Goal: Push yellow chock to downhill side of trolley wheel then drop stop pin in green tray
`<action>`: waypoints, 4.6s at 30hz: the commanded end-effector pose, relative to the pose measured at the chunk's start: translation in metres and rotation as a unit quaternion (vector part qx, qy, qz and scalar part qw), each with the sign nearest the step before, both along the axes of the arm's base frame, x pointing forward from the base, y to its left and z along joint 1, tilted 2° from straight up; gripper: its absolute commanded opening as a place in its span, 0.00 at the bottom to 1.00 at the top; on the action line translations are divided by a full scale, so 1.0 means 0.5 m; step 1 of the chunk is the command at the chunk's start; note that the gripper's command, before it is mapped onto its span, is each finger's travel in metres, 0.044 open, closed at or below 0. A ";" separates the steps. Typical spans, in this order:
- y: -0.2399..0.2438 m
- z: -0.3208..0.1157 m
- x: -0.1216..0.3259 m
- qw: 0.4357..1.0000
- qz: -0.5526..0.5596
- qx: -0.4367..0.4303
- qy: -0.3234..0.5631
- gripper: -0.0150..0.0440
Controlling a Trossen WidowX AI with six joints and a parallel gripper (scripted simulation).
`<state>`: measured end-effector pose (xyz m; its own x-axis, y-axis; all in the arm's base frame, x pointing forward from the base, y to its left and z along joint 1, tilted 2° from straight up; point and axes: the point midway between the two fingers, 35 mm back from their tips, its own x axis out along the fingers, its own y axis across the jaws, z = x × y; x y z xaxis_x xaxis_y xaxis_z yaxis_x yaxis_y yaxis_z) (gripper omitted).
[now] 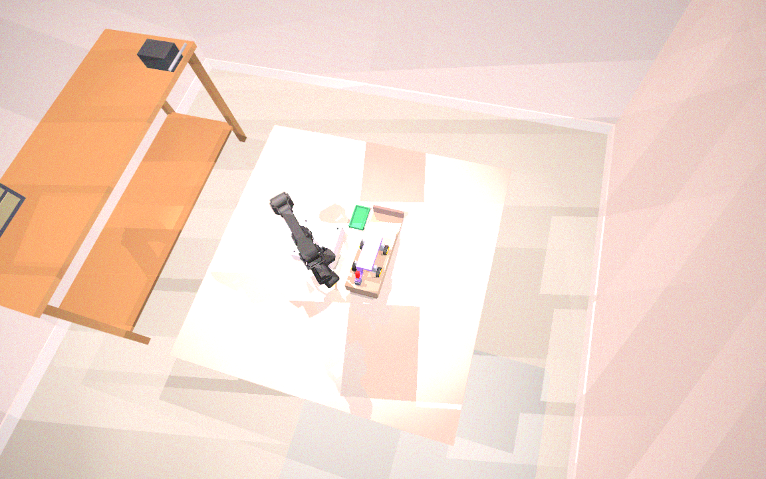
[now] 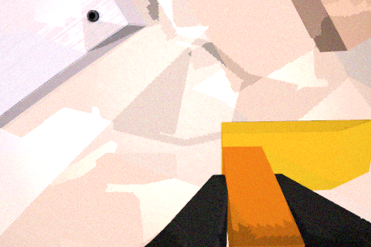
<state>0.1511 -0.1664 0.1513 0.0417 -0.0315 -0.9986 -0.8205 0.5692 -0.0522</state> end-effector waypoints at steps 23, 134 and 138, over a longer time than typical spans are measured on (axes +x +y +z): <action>0.000 0.001 -0.001 0.907 -0.421 0.018 -0.011 0.25; 0.608 -0.037 0.196 0.863 -0.504 -0.014 -0.032 0.25; 0.609 -0.040 0.223 0.863 -0.504 -0.013 -0.033 0.25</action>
